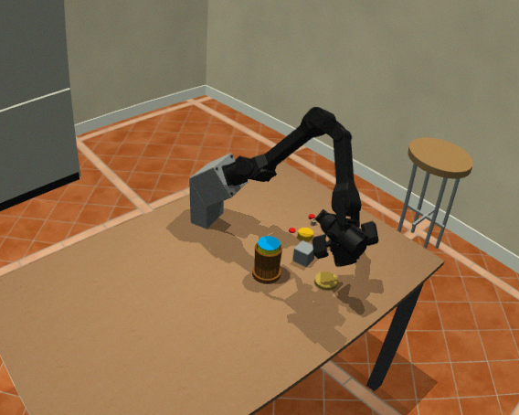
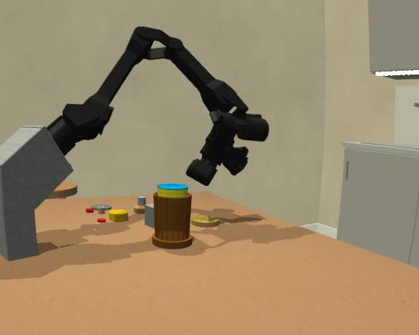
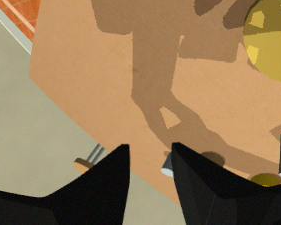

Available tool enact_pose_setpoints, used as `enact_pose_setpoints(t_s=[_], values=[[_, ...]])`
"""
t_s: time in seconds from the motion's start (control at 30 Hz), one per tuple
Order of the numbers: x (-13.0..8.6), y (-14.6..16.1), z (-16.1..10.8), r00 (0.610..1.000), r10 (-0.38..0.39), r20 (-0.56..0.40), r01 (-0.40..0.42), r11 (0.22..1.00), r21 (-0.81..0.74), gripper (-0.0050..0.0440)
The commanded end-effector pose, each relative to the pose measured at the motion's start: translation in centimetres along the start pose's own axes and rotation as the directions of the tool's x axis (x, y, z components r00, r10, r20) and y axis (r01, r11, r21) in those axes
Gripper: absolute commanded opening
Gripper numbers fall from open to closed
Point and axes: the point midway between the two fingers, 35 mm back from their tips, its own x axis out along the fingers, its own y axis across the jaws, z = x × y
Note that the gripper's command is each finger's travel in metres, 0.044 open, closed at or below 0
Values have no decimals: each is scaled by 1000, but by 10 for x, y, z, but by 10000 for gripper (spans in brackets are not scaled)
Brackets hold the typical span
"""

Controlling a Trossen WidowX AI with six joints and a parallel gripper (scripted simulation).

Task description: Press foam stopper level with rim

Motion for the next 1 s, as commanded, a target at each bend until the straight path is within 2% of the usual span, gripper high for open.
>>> enact_pose_setpoints(t_s=[0.0, 0.07, 0.43, 0.5, 0.57, 0.7, 0.97], values=[[-26, -12, 2, 997, -42, 71, 45, 998, -49, 40], [-42, -29, 5, 988, -84, 132, 92, 994, -61, 0], [-99, -89, -2, 918, -243, 314, 267, 963, -35, 0], [-108, -99, -5, 901, -271, 339, 297, 954, -26, 0], [-108, -99, -5, 901, -271, 339, 297, 954, -26, 0], [-131, -125, -20, 852, -346, 393, 374, 928, 6, 0], [-155, -155, -46, 785, -437, 439, 465, 884, 49, 0]])
